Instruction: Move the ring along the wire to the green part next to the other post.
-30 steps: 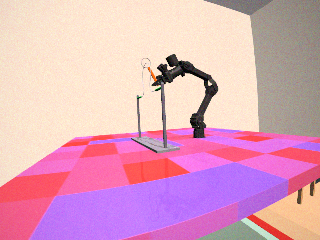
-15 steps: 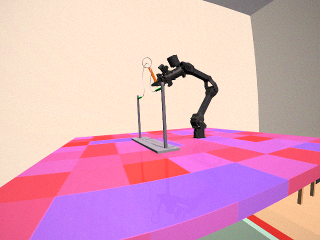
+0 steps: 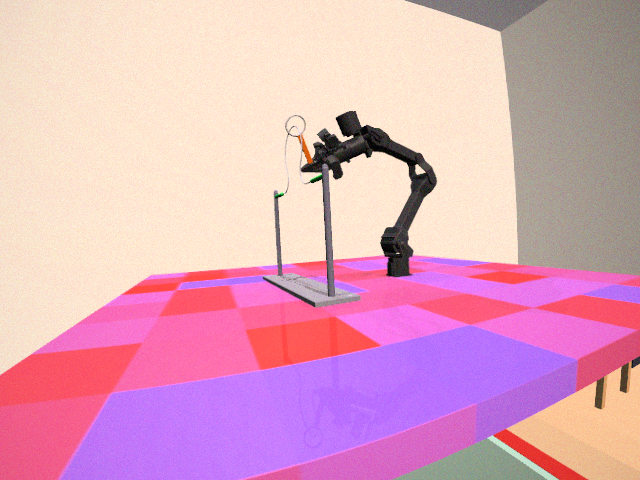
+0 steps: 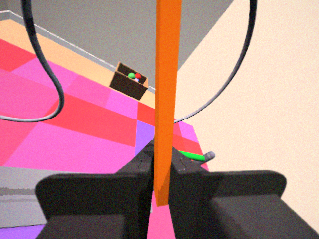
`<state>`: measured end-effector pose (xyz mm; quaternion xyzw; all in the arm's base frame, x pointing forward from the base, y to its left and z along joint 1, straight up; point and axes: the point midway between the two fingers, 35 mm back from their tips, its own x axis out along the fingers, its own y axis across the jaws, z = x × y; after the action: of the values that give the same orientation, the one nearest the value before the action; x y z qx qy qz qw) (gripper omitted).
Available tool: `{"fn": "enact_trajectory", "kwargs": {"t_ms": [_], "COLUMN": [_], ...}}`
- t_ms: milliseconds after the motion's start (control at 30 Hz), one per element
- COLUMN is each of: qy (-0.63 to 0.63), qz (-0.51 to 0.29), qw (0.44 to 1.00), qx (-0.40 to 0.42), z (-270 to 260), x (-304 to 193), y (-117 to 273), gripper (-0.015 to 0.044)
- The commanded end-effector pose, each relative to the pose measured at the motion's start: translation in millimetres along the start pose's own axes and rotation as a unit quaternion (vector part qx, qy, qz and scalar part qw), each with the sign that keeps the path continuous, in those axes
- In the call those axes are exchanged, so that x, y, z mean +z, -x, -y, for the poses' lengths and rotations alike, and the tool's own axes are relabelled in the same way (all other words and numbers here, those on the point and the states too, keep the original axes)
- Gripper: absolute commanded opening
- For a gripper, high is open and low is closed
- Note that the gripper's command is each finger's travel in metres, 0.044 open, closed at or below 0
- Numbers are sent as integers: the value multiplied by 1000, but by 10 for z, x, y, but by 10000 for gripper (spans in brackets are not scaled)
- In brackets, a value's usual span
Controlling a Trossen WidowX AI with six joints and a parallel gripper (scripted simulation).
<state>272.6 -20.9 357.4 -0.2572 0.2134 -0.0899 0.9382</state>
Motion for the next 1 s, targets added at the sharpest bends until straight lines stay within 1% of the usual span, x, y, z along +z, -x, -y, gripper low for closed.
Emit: {"fn": "enact_trajectory", "kwargs": {"t_ms": [0, 967], "qy": [30, 203], "qz": [2, 25], "qw": [999, 972], "qx": [-16, -114], "z": [14, 175], "x": [-19, 16], "y": [-7, -7], "gripper": [-150, -150]}}
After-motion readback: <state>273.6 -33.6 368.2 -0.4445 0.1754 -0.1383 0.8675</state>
